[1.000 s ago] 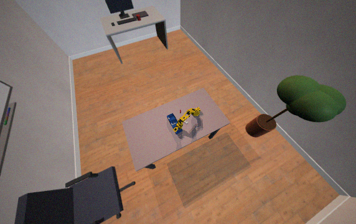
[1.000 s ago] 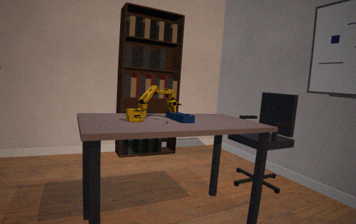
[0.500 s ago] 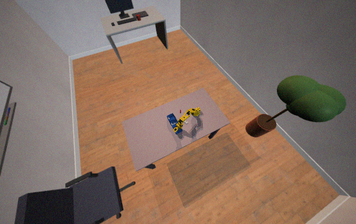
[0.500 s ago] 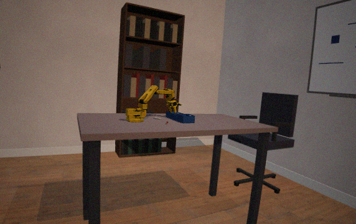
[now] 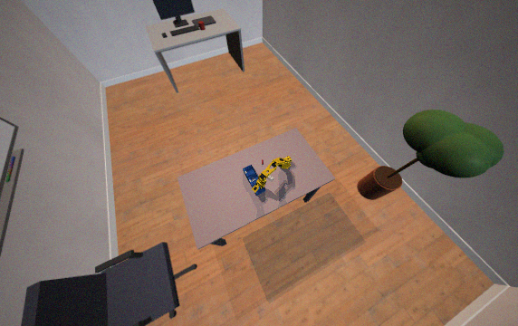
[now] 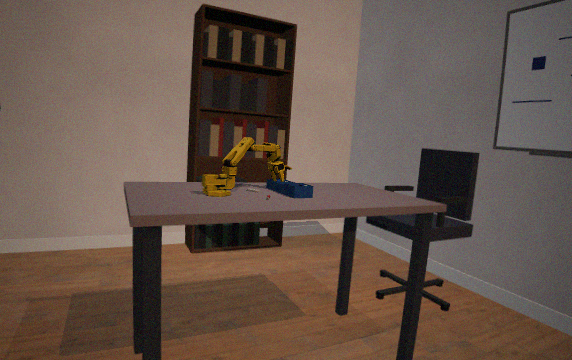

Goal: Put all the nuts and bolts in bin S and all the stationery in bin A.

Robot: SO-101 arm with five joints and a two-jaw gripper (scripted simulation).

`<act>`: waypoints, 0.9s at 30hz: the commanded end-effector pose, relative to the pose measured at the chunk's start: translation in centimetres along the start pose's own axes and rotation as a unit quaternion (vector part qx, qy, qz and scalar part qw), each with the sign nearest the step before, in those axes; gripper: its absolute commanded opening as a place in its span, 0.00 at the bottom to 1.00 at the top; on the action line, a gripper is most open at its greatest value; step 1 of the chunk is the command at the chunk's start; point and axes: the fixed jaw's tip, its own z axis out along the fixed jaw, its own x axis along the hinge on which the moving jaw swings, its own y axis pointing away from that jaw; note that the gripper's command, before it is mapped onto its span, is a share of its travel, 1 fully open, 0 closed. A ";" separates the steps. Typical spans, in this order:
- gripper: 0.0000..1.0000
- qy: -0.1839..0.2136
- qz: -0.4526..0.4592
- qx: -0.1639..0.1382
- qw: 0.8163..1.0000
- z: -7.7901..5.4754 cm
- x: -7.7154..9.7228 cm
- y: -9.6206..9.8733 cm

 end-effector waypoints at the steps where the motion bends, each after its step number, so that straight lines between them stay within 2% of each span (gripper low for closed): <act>1: 0.22 -0.030 0.002 -0.002 1.000 -1.5 -0.9 0.3; 8: 0.22 -0.033 0.002 -0.002 0.999 -3.3 -1.1 0.3; 10: 0.22 -0.033 0.002 -0.002 0.999 -3.3 -1.1 0.3; 18: 0.22 -0.037 0.002 -0.002 0.999 -5.5 -1.0 0.3; 27: 0.22 -0.039 0.002 -0.002 0.999 -6.1 -0.9 0.3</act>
